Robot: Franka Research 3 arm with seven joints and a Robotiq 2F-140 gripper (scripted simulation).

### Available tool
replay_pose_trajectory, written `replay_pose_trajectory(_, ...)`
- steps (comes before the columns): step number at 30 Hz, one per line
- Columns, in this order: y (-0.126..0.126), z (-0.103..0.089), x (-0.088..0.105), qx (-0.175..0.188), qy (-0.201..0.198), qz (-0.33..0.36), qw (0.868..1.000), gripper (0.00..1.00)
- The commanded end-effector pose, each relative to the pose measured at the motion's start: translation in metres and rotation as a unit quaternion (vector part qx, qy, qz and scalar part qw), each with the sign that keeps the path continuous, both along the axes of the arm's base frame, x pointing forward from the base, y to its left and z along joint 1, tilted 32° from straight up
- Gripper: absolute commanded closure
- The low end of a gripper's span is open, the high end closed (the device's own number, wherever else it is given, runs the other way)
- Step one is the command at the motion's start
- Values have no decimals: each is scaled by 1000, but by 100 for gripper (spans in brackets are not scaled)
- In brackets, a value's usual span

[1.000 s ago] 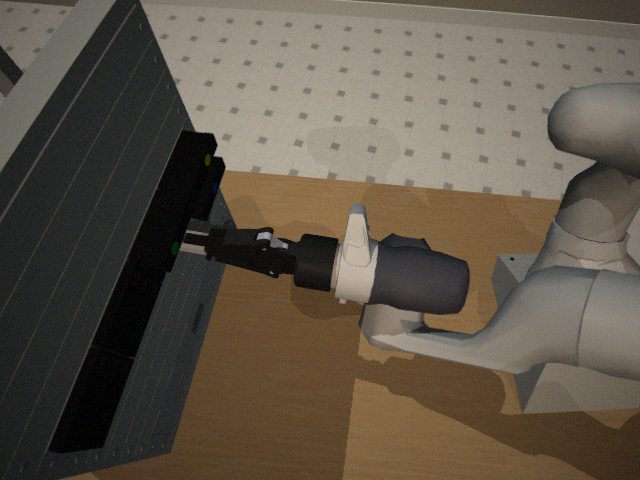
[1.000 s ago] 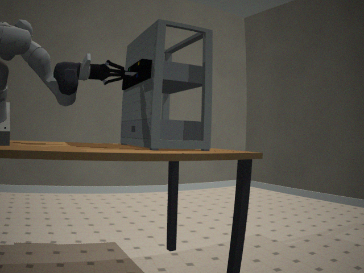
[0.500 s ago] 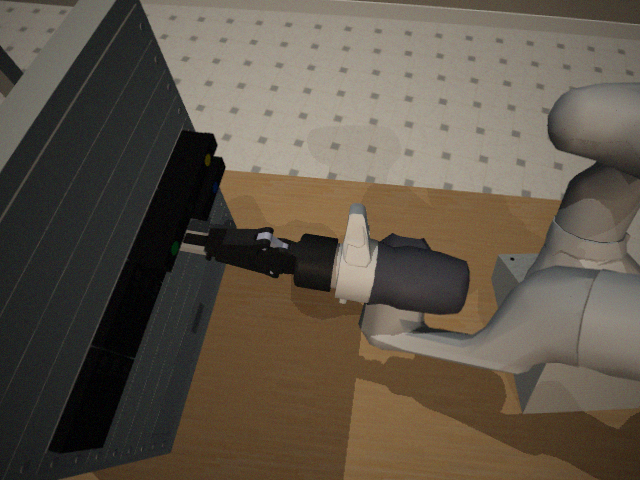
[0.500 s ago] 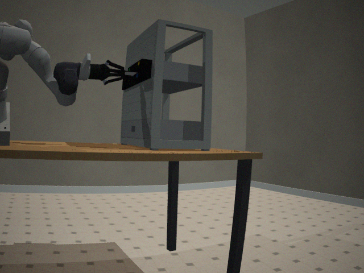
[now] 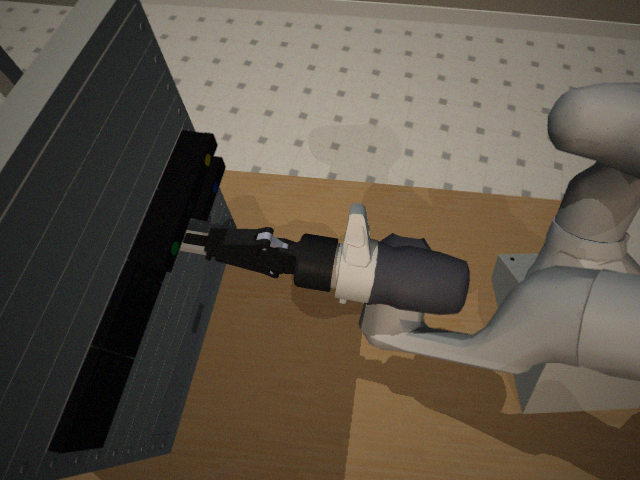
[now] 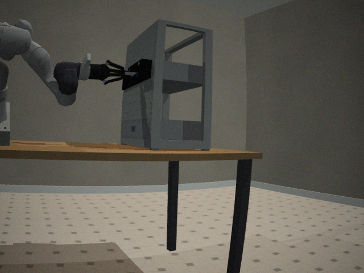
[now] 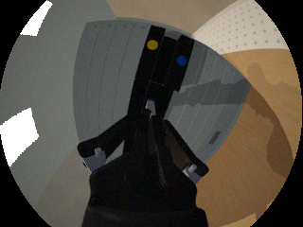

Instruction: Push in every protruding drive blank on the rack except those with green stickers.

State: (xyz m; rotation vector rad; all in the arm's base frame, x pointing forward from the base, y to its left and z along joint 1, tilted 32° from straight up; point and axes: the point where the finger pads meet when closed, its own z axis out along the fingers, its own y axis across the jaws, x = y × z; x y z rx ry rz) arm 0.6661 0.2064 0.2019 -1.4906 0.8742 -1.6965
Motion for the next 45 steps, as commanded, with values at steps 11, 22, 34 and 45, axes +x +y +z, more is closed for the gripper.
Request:
replay_pose_trajectory(11,5,-5,-23,-3,3,2,1000,100)
replay_pose_trajectory(22,7,-10,-72,-3,3,2,1000,100)
replay_pose_trajectory(34,4,-10,-80,-3,3,2,1000,100)
replay_pose_trajectory(45,-24,-1,-82,-3,3,2,1000,100)
